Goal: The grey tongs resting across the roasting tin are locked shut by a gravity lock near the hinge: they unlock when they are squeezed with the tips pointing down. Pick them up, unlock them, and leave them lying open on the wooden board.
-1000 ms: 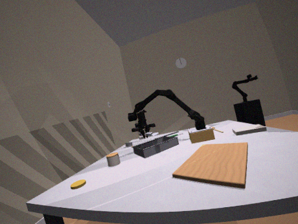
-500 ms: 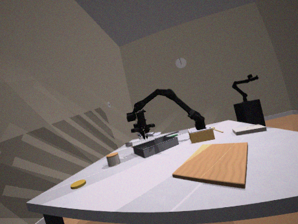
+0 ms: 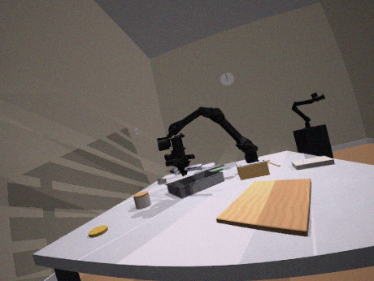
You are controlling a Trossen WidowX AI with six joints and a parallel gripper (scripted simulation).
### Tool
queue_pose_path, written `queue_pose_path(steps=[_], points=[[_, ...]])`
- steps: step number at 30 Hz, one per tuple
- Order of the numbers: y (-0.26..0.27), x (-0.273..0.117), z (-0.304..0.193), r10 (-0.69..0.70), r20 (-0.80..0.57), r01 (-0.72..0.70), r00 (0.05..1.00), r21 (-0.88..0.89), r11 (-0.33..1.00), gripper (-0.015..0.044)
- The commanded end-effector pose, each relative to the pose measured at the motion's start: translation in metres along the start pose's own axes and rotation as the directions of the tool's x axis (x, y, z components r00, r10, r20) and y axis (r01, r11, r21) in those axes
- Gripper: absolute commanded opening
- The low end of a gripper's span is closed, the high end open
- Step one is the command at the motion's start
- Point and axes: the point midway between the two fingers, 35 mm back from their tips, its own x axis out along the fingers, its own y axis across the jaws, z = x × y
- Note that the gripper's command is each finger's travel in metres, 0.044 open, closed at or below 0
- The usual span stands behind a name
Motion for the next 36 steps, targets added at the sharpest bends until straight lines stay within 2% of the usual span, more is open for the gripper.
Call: queue_pose_path(steps=[1, 18, 26, 36], points=[[0.014, -0.005, -0.019, 0.000, 0.005, 0.001, 1.000, -0.080, 0.997, -0.0150], [0.067, -0.015, -0.124, 0.003, -0.002, -0.004, 1.000, -0.445, 0.895, -0.0150], [0.073, -0.016, -0.144, 0.003, -0.004, -0.005, 1.000, -0.507, 0.862, -0.0150], [0.085, -0.016, -0.208, 0.001, -0.007, -0.006, 1.000, -0.682, 0.731, -0.0150]])
